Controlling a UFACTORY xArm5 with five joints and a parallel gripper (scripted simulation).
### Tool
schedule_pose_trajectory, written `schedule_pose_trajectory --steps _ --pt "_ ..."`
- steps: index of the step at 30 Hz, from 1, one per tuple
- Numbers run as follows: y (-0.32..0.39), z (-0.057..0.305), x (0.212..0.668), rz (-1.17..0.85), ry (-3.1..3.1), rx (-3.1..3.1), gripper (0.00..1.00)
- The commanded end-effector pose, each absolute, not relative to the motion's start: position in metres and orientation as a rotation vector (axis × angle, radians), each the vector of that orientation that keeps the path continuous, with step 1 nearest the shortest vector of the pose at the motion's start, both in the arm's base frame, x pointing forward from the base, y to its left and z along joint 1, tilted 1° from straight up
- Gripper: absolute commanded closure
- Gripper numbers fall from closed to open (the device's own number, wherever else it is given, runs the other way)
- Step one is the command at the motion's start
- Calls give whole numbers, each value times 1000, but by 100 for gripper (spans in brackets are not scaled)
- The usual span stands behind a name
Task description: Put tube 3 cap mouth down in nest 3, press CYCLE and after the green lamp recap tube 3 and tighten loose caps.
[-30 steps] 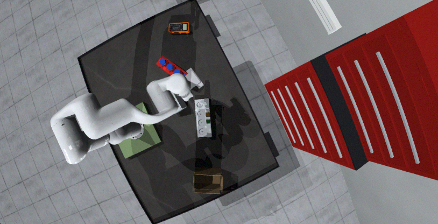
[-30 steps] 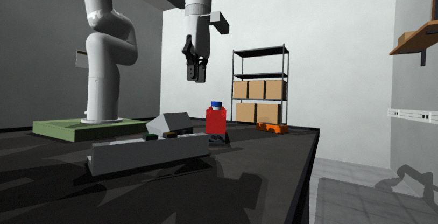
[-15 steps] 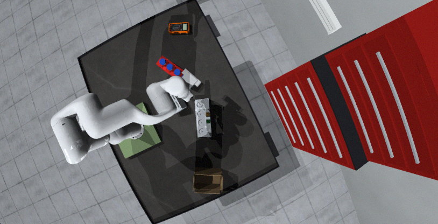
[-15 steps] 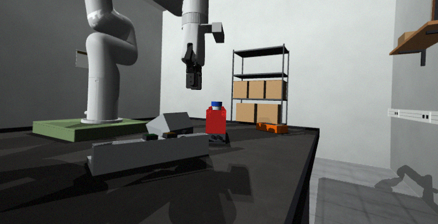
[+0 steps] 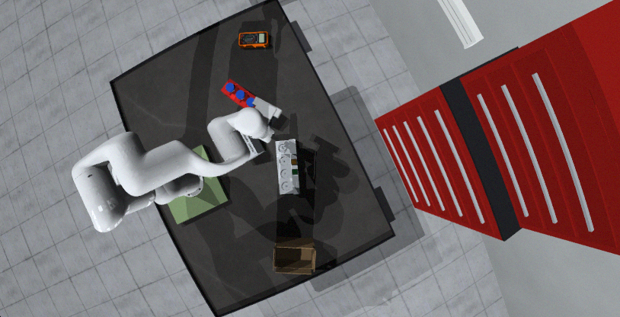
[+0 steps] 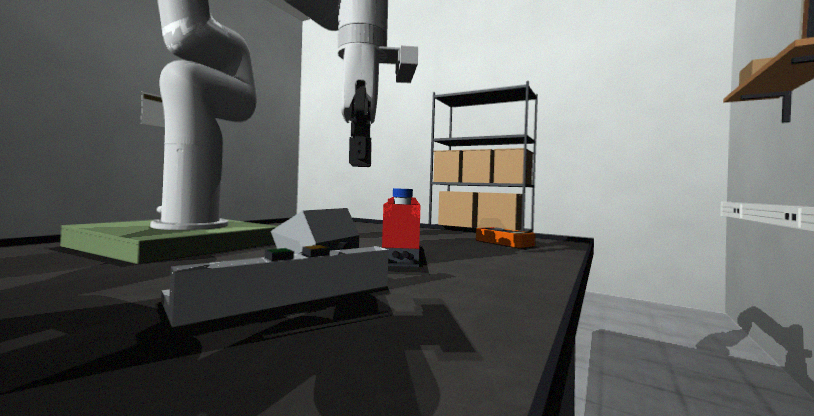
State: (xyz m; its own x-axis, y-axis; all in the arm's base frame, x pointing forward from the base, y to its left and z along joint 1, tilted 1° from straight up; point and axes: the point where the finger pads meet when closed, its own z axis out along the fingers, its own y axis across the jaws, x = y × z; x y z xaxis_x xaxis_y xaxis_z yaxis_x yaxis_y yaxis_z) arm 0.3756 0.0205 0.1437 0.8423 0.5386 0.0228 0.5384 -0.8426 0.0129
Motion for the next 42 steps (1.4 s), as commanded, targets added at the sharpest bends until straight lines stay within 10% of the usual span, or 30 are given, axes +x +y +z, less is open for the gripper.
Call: schedule_pose_trajectory --steps 1,42 --pt "21 145 377 45 1004 2971 54" --pt "21 145 377 32 1813 2553 54"
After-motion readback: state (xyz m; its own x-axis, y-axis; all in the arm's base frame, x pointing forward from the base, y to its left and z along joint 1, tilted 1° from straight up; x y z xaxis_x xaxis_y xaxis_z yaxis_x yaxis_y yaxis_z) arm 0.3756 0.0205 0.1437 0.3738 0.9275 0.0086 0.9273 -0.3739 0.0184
